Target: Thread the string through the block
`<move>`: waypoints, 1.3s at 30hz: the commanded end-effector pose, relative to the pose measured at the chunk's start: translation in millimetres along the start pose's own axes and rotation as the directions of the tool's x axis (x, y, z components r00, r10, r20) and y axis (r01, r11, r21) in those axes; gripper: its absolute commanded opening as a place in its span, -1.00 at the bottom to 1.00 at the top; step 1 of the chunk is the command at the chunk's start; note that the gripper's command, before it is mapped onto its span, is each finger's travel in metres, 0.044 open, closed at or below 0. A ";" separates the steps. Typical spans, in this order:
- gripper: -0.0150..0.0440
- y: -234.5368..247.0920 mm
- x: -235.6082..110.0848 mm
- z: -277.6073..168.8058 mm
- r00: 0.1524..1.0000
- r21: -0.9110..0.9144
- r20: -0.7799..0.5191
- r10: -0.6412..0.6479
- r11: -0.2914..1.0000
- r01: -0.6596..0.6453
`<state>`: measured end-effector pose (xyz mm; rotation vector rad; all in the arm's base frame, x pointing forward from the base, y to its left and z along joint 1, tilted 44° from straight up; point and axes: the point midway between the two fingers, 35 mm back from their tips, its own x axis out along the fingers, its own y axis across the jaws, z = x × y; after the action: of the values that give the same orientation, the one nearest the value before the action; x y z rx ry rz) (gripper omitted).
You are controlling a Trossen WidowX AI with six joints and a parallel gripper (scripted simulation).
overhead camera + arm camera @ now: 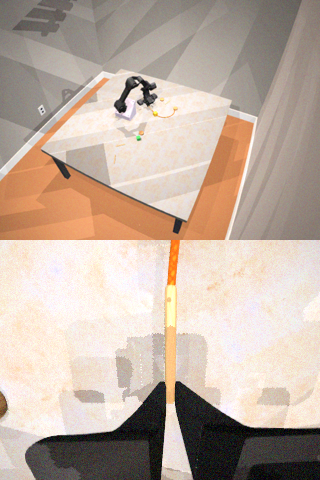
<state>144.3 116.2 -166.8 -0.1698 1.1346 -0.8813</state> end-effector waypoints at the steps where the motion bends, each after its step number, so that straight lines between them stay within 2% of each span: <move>1: -0.49 -0.8 7.4 -9.0 0.999 -0.004 -0.005 -0.042 0.999 0.042; 12: -0.49 -0.8 8.4 -10.3 0.999 -0.005 -0.005 -0.047 0.999 0.047; 20: 0.22 2.2 -3.0 -7.1 0.999 -0.009 0.000 -0.039 0.999 0.039; 25: 0.22 5.8 -70.4 0.0 0.999 -0.008 0.000 -0.034 0.999 0.034; 32: 0.22 5.5 -73.1 0.3 0.999 -0.008 0.000 -0.034 0.999 0.034; 39: 0.84 8.6 -71.3 0.5 1.000 -0.012 0.005 -0.022 1.000 0.022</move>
<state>139.1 168.3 -121.3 -0.1970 1.1359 -0.8967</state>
